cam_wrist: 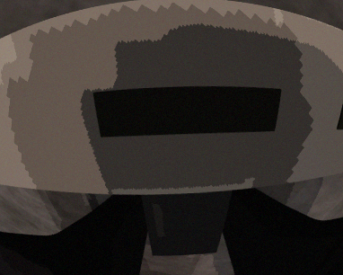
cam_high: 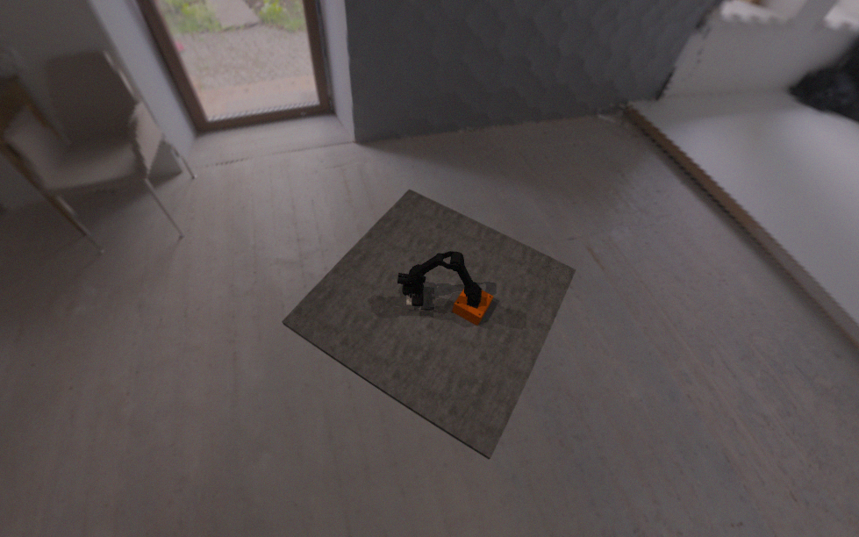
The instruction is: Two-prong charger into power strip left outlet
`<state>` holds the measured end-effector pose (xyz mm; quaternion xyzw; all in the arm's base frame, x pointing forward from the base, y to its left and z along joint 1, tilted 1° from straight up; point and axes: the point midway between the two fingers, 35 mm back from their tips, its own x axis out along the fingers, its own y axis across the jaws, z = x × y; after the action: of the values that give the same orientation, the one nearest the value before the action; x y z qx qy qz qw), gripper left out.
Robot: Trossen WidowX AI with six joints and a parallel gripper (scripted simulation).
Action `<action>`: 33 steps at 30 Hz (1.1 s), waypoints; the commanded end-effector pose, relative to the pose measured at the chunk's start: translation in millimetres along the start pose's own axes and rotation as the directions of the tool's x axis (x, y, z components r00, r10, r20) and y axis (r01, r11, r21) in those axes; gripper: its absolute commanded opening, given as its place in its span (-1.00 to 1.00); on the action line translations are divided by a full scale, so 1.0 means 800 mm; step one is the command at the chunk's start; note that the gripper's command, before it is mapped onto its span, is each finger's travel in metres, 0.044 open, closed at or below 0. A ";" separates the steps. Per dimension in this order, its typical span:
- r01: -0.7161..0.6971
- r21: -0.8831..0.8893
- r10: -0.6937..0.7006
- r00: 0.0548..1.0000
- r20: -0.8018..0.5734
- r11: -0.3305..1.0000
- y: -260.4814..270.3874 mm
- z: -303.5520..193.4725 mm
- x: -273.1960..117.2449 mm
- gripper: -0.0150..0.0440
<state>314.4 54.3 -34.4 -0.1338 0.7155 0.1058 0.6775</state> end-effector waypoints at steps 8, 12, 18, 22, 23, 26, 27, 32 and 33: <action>0.000 0.000 0.000 1.000 0.000 1.000 0.000 0.000 0.000 -0.49; 0.000 0.000 0.000 1.000 0.000 1.000 0.000 0.000 0.000 -0.49; 0.000 0.000 0.000 1.000 0.000 1.000 0.000 0.000 0.000 -0.05; 0.000 0.000 0.000 1.000 0.000 1.000 0.000 0.000 0.000 0.31; 0.000 0.000 0.000 1.000 0.000 1.000 0.000 0.000 0.000 0.40; 0.000 0.000 0.000 1.000 0.000 1.000 0.000 0.000 0.000 0.67; 0.000 0.000 0.000 1.000 0.000 1.000 0.000 0.000 0.000 0.75; 0.000 0.000 0.000 1.000 0.001 1.000 0.000 -0.001 0.000 1.00; 0.000 0.000 0.000 1.000 0.002 1.000 0.000 -0.001 0.000 1.00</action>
<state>314.3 54.3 -34.5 -0.1338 0.7157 0.1058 0.6773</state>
